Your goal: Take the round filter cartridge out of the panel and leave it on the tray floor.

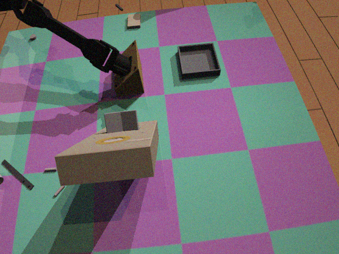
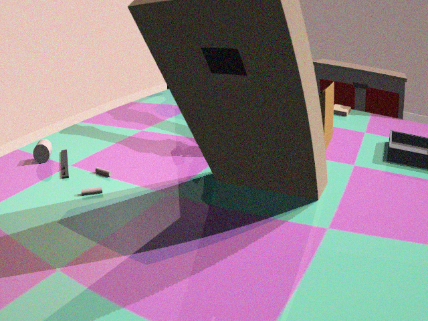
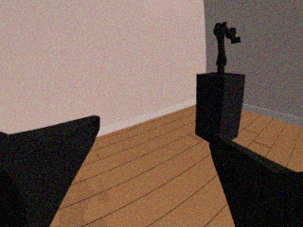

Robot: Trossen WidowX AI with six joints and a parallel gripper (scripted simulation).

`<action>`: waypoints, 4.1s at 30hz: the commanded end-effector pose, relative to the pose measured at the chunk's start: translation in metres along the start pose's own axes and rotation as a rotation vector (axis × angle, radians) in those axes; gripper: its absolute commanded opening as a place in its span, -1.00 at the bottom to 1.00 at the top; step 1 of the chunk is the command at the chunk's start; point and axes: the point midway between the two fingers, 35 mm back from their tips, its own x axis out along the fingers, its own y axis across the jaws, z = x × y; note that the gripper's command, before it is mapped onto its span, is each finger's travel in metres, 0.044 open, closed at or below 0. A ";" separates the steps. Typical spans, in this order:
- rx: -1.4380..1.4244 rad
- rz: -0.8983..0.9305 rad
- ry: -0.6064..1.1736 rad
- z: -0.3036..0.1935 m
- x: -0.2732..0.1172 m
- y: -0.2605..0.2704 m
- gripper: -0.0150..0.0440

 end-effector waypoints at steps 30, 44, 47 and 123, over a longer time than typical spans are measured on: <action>0.474 0.195 0.505 -0.240 -0.100 0.353 -0.15; 0.655 0.192 0.852 -0.288 -0.258 0.500 -0.15; 0.677 0.195 0.932 -0.289 -0.300 0.526 -0.15; -0.004 1.248 1.621 -0.003 -0.913 0.319 -0.15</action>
